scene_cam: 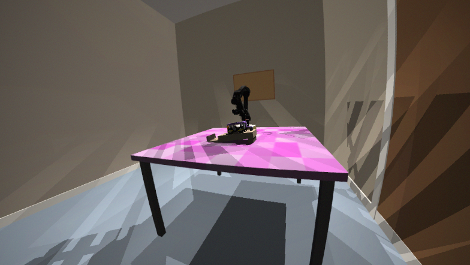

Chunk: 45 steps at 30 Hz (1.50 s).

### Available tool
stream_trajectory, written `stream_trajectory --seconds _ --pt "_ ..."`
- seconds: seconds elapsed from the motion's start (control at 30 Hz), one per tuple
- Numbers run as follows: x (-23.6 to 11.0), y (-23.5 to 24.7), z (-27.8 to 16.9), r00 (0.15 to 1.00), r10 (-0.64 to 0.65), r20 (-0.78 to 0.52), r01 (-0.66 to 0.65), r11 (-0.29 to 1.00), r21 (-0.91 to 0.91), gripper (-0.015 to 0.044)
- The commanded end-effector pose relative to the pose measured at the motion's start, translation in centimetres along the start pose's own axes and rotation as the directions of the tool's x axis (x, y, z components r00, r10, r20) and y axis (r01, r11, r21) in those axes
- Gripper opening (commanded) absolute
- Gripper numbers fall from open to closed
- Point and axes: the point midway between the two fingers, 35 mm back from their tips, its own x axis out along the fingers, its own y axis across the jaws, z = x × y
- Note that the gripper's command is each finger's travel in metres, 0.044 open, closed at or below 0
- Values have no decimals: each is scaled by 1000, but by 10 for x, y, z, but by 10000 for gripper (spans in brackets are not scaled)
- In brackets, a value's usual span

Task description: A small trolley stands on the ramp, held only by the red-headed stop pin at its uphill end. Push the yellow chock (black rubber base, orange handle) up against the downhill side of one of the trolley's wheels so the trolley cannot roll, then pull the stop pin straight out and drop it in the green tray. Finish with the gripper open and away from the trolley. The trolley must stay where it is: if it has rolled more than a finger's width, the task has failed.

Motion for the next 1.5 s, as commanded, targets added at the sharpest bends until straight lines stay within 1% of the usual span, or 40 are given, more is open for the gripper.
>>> stream_trajectory --seconds 0.0,1.13,1.33,1.47 --pt "-2 -1 17 1000 -2 -3 2 1000 -2 0" --pt "-18 -4 140 1000 -2 9 3 1000 -2 0" --pt "-19 -4 144 1000 -2 10 2 1000 3 0" --pt "-19 -5 143 1000 2 29 -4 996 93 0"
